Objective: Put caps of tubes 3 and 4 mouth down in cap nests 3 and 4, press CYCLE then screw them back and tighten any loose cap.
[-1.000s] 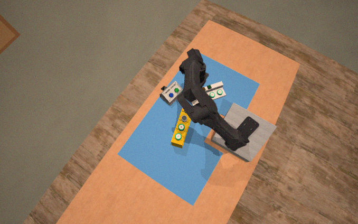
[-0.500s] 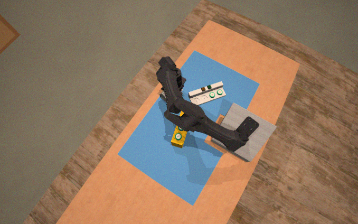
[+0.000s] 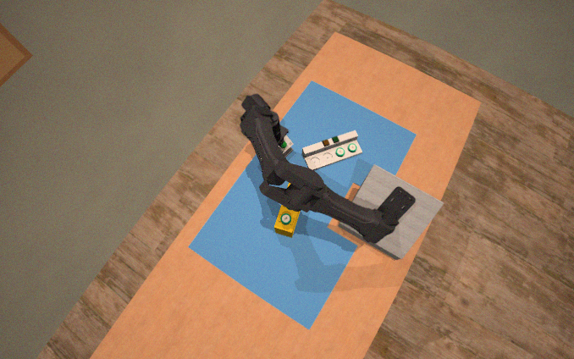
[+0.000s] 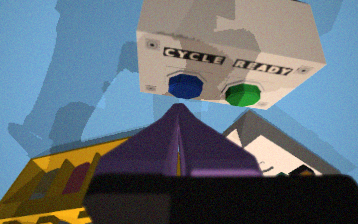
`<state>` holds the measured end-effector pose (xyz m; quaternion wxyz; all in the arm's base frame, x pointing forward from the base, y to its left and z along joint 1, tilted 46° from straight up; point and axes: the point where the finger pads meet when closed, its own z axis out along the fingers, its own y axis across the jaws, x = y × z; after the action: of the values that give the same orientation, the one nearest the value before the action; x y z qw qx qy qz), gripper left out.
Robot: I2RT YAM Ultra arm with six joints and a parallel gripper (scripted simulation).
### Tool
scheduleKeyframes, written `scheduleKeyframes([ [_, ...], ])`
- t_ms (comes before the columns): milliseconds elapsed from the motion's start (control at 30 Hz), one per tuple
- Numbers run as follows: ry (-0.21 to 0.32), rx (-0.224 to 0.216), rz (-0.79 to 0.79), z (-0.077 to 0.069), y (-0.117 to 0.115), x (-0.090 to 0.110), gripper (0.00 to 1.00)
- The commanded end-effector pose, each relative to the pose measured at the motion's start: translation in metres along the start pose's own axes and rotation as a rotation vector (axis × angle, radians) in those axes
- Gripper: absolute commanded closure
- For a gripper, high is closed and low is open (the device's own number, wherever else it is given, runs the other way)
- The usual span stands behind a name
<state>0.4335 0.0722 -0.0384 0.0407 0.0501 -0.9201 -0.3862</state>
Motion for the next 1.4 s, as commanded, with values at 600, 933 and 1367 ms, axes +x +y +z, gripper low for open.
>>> scheduleKeyframes([
  [600,-0.026,0.002,0.016,-0.014,-0.007,-0.003,1.0],
  [933,-0.026,0.002,0.016,-0.016,-0.009,-0.003,1.0],
  [1367,-0.026,0.001,0.016,0.002,-0.009,-0.004,1.0],
])
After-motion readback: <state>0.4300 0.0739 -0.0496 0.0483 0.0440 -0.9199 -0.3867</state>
